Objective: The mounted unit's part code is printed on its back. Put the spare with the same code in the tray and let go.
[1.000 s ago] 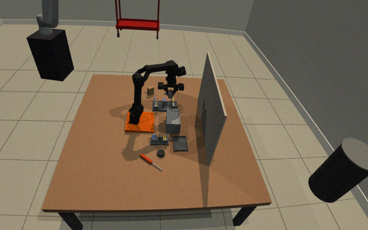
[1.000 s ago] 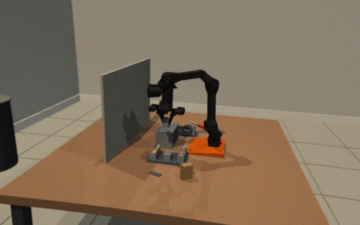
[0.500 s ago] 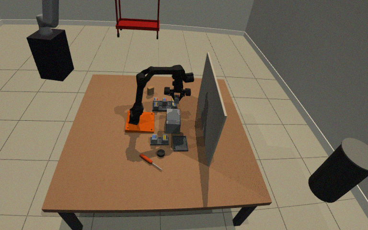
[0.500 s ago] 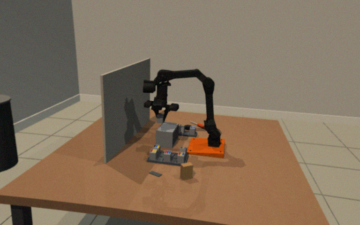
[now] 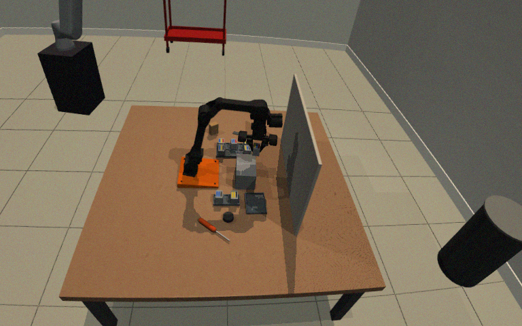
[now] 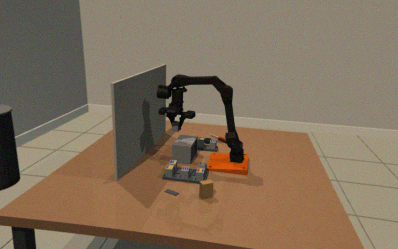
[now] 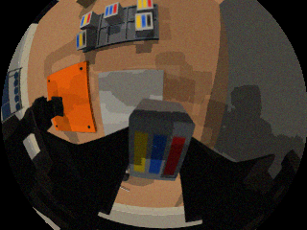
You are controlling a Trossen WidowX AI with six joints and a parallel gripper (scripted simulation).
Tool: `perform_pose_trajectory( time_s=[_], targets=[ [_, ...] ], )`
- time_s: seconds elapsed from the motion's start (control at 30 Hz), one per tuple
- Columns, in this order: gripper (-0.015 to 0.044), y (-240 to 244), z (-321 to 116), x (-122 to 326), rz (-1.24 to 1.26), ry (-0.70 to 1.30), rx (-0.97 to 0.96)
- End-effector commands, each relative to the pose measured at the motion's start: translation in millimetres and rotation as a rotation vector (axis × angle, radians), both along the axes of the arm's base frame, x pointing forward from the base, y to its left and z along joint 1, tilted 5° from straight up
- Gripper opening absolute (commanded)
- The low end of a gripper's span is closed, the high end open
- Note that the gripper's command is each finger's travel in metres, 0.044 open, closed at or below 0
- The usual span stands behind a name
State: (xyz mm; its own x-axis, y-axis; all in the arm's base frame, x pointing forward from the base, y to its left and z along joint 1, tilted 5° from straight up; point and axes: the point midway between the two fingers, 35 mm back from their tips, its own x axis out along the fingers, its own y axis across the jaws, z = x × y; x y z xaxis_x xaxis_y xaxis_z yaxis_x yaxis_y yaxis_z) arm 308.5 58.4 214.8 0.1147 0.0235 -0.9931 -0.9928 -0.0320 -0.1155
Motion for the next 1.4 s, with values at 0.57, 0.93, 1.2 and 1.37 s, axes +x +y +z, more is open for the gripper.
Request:
perform_pose_trajectory(
  time_s=[0.57,0.93,1.2,1.37],
  targets=[
    [0.0,-108,1,33,0.07,-0.003,0.001],
    [0.0,-175,-1,34,0.141,0.003,-0.02],
    [0.0,-191,-1,33,0.156,0.007,-0.026],
    [0.0,-192,-4,34,0.156,0.006,-0.026]
  ],
)
